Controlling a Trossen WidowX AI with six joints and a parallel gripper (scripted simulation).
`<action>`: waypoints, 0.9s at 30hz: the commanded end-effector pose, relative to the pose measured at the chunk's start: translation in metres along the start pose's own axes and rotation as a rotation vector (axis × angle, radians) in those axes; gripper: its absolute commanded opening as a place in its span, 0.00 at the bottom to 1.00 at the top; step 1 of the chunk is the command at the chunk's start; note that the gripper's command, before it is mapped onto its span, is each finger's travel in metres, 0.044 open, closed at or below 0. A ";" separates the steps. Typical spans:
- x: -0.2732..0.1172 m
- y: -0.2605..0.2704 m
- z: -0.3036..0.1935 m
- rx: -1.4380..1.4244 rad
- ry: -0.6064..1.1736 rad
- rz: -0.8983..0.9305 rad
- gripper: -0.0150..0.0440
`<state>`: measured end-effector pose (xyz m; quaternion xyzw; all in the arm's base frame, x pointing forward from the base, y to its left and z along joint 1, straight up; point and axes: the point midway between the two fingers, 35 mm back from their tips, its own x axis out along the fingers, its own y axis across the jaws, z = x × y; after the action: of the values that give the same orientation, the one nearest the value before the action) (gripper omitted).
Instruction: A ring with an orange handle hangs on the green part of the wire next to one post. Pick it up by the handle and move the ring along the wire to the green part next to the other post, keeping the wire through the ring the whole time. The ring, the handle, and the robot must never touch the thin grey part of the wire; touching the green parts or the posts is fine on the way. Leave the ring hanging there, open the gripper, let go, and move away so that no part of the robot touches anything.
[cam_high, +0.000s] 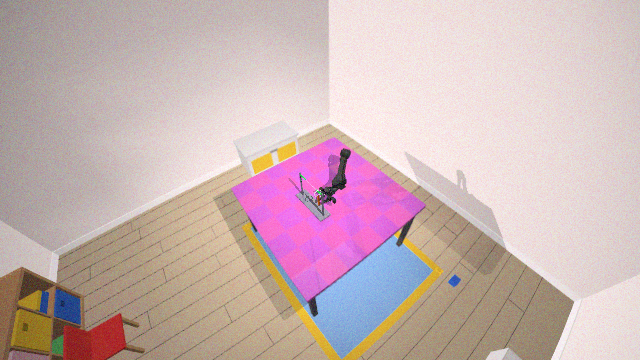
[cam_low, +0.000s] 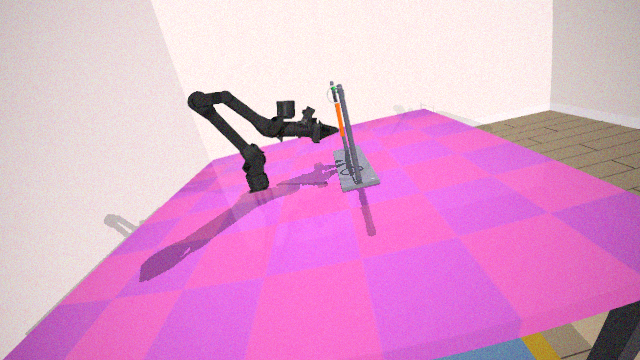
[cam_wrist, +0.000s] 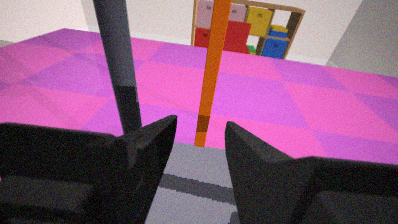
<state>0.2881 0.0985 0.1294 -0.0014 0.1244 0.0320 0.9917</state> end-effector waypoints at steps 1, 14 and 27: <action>-0.009 -0.001 -0.003 0.004 0.004 -0.003 0.53; -0.014 -0.002 -0.004 0.005 0.004 -0.004 0.53; -0.018 -0.001 -0.003 0.000 0.004 0.000 0.61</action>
<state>0.2731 0.0963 0.1296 -0.0024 0.1268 0.0321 0.9914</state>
